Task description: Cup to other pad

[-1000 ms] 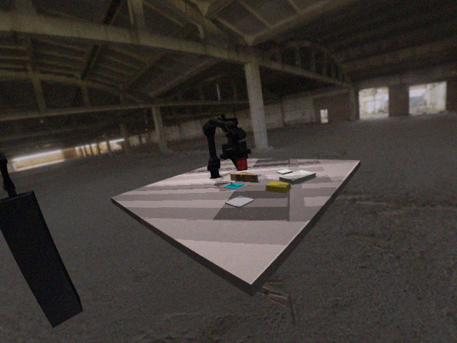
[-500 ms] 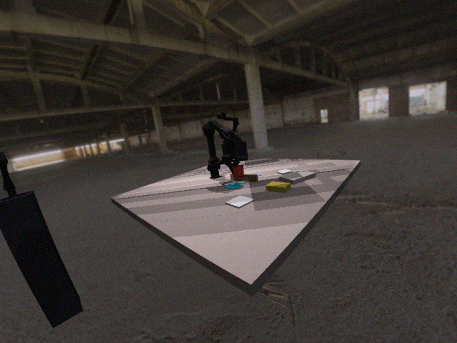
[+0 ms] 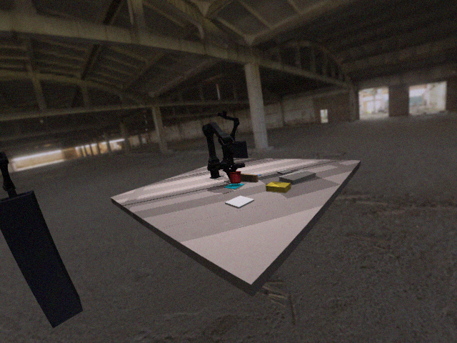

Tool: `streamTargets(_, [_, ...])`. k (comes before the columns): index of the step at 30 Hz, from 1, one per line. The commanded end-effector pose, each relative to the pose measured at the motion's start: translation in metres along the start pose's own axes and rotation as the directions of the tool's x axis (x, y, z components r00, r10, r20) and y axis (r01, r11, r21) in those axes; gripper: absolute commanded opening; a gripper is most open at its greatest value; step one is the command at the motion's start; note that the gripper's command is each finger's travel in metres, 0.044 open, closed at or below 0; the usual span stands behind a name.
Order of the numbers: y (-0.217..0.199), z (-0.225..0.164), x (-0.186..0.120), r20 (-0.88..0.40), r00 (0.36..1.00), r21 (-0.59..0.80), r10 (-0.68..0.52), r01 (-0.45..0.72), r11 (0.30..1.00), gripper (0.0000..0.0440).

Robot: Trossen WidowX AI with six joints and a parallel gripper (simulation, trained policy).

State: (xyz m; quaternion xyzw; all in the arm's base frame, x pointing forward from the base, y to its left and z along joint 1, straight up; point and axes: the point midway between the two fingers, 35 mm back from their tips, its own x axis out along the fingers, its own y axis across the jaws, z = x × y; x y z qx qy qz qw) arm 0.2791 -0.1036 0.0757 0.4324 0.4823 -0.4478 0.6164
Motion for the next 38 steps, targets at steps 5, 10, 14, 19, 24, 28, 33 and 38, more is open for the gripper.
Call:
streamTargets(5, [-0.008,0.005,0.007,0.014,1.000,0.035,0.007,-0.008,0.999,0.0100])
streamTargets(10, [-0.005,0.010,0.000,0.027,0.998,0.056,0.056,-0.057,0.997,0.0164])
streamTargets(14, [-0.007,0.010,-0.007,0.029,0.996,0.059,0.080,-0.082,0.995,0.0177])
streamTargets(19, [-0.010,0.010,-0.015,0.034,0.994,0.065,0.109,-0.111,0.992,0.0201])
streamTargets(24, [-0.012,0.012,-0.024,0.041,0.990,0.075,0.136,-0.139,0.987,0.0236])
streamTargets(28, [-0.014,0.014,-0.034,0.051,0.986,0.086,0.158,-0.162,0.983,0.0259])
streamTargets(33, [-0.015,0.019,-0.050,0.072,0.979,0.097,0.190,-0.196,0.976,0.0284])
streamTargets(38, [-0.016,0.027,-0.068,0.099,0.970,0.107,0.220,-0.230,0.967,0.0354])
